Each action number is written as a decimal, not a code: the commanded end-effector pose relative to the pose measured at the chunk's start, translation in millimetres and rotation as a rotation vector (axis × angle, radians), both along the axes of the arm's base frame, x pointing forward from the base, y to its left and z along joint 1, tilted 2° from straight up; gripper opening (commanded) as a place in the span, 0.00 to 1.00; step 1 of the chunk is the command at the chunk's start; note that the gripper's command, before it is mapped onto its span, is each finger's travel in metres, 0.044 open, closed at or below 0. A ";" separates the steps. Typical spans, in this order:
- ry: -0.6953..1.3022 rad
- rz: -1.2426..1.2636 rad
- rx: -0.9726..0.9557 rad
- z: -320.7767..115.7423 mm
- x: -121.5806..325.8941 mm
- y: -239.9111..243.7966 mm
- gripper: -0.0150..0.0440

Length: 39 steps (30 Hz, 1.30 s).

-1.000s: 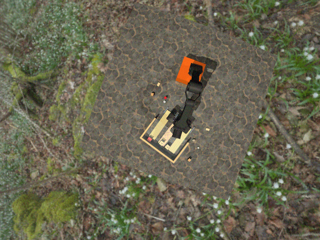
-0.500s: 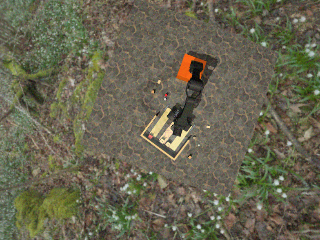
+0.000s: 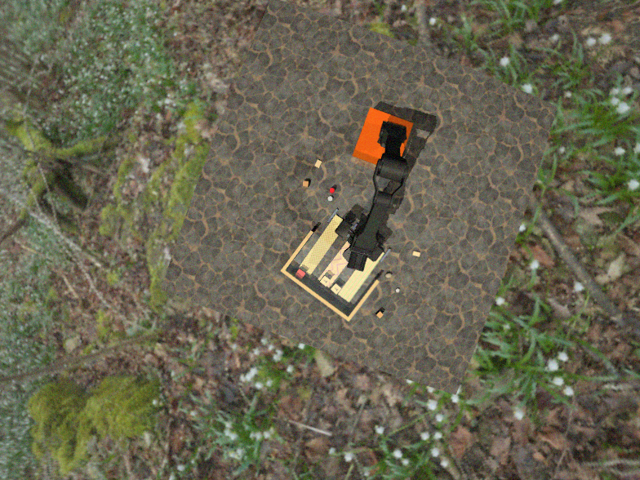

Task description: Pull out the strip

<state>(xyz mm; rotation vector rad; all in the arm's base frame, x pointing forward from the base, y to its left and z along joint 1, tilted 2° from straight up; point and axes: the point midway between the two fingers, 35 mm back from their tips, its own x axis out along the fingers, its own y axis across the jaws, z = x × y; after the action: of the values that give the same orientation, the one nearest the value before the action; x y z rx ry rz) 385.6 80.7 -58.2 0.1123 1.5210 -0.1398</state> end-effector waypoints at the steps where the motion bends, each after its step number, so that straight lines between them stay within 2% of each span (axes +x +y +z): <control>1: 0.022 -0.002 0.000 -6.7 -14.2 2.2 0.25; 39: 0.027 -0.002 0.001 -10.5 -67.3 10.4 0.25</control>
<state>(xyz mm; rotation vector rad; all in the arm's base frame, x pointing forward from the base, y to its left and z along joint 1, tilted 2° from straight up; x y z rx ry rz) 333.0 88.8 -61.2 0.1170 1.5154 -0.1429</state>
